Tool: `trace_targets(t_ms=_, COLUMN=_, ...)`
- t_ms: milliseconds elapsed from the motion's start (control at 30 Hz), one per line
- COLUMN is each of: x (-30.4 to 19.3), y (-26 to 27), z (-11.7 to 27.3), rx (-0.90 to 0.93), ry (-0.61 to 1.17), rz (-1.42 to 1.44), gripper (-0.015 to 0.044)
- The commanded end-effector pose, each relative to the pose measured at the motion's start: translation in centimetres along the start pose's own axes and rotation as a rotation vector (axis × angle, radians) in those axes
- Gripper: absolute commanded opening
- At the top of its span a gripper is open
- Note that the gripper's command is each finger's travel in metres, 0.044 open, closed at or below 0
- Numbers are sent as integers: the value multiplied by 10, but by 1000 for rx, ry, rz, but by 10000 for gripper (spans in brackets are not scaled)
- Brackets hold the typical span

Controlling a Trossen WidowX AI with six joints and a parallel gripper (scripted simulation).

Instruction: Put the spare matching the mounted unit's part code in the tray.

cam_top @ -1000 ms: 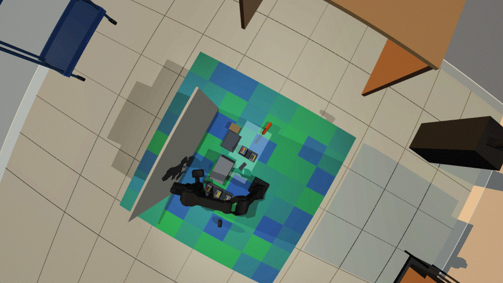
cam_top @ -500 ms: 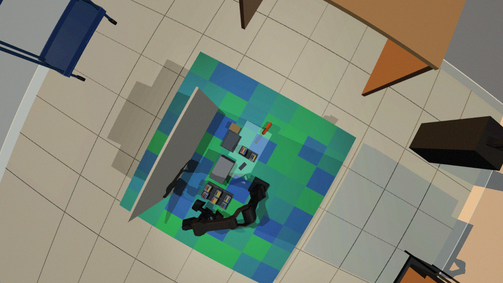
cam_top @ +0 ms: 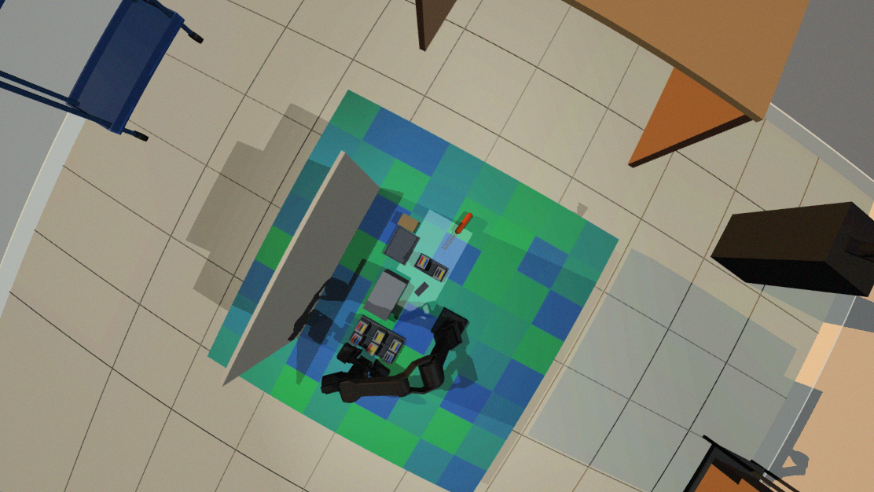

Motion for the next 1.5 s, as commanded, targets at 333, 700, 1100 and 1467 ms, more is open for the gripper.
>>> trace_targets(t_ms=333, x=1, y=-2, z=-20, rx=-1, ry=2, rz=7, gripper=300)
trace_targets(t_ms=700, x=1, y=-3, z=-39, rx=-1, ry=2, rz=7, gripper=300)
trace_targets(t_ms=1100, x=1, y=-3, z=-59, rx=-1, ry=3, rz=7, gripper=300)
trace_targets(t_ms=1467, x=-1, y=-2, z=-76, rx=-1, ry=3, rz=7, gripper=300)
Point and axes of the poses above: the point midway between the two fingers, 35 mm back from their tips, its own z axis back along the fingers, its own y axis across the jaws, x = y × z, the point moved 4 cm from there along z, back along the fingers, and after that the axes turned 1 degree about -z, right-handed, at the moved point
